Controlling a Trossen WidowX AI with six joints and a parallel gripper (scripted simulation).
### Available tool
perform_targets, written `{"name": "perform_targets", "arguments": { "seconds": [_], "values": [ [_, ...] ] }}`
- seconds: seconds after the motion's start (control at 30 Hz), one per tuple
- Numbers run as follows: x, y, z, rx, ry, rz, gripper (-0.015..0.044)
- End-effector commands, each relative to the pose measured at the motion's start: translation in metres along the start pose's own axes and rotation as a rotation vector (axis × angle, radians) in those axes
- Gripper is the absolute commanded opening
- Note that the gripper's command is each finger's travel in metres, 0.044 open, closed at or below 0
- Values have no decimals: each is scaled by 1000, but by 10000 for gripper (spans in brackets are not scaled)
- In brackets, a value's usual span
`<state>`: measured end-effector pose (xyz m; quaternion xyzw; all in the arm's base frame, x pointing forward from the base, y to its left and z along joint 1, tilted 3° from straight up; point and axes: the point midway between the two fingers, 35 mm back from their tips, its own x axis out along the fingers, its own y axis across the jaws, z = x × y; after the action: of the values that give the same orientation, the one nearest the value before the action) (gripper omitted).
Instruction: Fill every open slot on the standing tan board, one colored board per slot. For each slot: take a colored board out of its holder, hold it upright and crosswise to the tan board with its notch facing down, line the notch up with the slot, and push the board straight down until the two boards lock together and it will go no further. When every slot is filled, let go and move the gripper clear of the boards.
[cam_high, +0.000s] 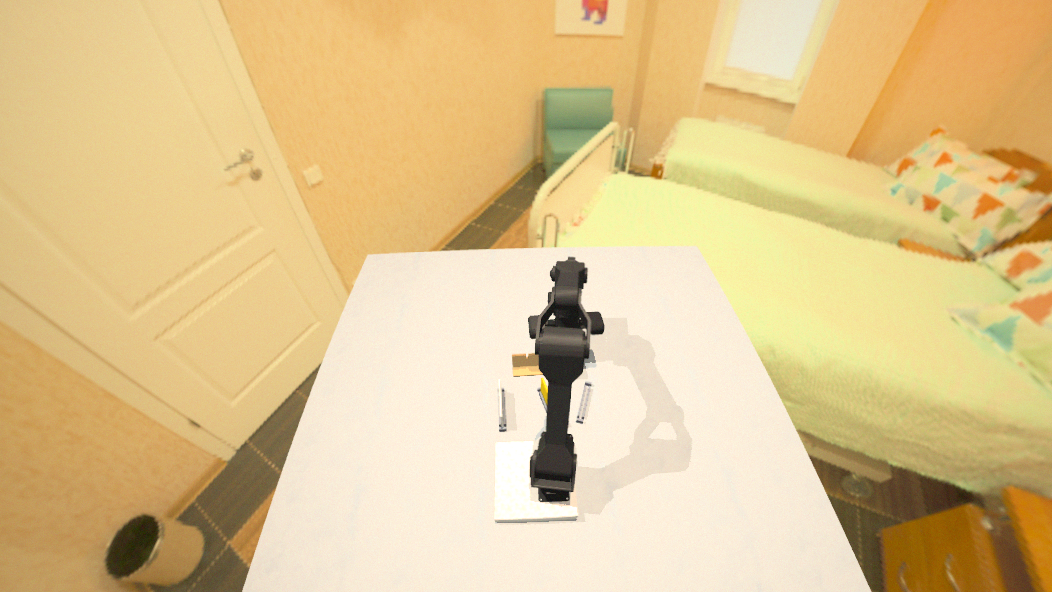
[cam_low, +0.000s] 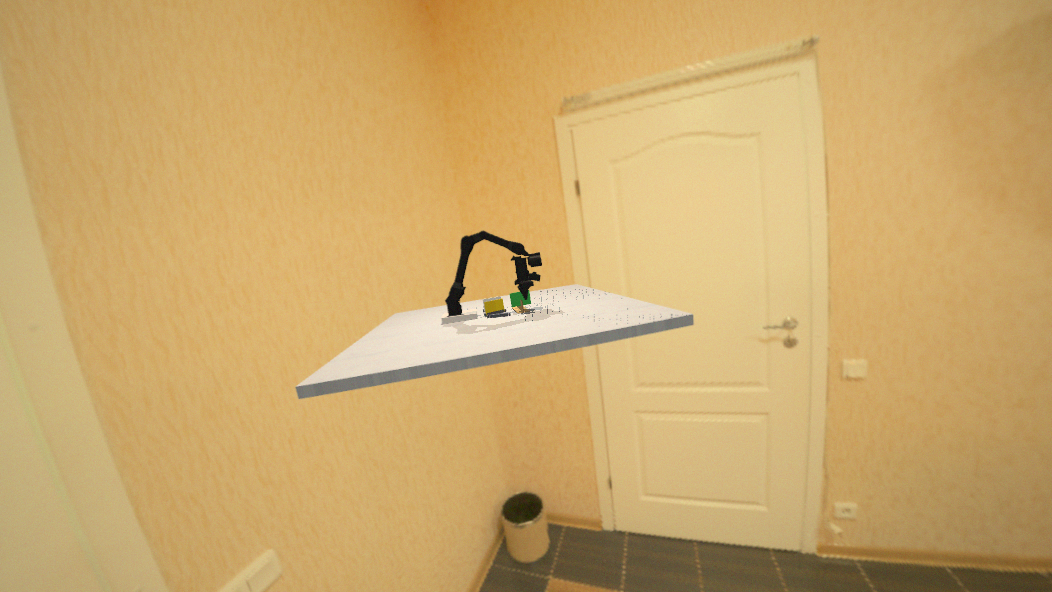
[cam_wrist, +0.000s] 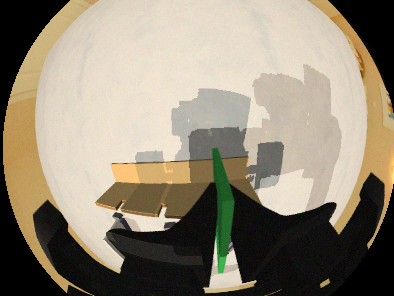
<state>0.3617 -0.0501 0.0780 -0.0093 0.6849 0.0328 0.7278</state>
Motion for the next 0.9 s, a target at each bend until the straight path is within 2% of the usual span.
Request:
{"name": "perform_targets", "arguments": {
  "seconds": [0.0, 0.77, 0.8, 0.87],
  "values": [
    [0, 1, 0, -8, 0, 1, 0],
    [1, 0, 0, 21, 0, 1, 0],
    [0, 0, -1, 14, 0, 0, 12],
    [0, 0, -1, 14, 0, 0, 0]
  ]
}}
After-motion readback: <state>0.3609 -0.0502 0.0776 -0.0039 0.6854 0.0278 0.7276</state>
